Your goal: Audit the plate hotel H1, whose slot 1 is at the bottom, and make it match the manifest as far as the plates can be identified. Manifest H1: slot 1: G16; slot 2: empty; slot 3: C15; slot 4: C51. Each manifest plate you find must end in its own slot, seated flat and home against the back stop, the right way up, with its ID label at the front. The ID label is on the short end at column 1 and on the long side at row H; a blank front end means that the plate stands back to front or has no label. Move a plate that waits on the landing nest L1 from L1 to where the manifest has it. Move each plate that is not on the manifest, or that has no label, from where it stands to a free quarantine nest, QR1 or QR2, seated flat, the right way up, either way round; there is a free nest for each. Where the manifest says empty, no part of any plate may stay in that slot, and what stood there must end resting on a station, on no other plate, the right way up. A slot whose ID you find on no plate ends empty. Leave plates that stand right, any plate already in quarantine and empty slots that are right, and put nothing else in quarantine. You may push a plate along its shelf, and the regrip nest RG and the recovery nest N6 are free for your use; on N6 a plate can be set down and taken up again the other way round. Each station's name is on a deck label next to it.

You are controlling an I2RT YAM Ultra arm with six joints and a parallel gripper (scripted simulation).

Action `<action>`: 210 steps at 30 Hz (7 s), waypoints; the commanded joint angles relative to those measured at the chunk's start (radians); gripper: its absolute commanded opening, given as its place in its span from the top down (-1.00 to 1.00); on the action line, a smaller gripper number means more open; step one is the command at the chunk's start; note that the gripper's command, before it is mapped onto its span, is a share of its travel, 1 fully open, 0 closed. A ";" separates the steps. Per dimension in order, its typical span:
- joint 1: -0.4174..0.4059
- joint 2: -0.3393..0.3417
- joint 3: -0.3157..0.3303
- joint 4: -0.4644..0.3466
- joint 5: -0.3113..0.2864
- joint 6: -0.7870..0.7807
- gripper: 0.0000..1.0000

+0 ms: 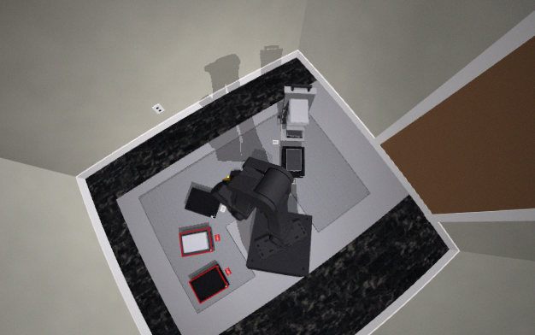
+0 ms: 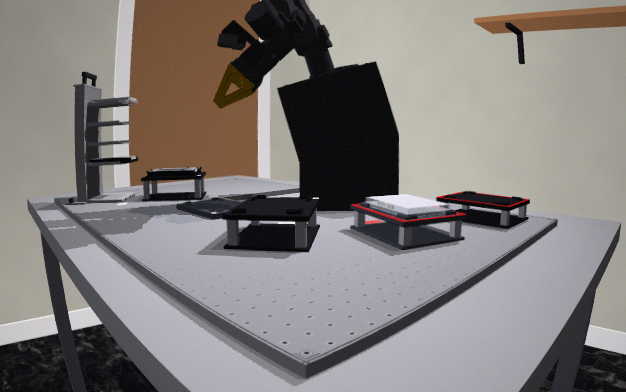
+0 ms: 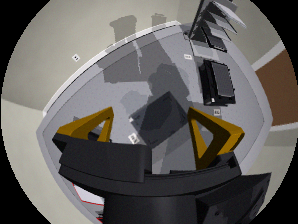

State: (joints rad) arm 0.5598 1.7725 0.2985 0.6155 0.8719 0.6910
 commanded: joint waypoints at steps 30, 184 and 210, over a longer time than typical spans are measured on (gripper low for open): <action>0.000 -0.003 0.001 0.004 0.013 0.000 -1.00; -1.364 0.318 0.122 0.546 -1.120 -0.871 -1.00; -1.361 0.418 0.151 0.616 -1.117 -0.869 -1.00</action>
State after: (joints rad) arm -0.8013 2.1544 0.4397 1.1954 -0.2466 -0.1795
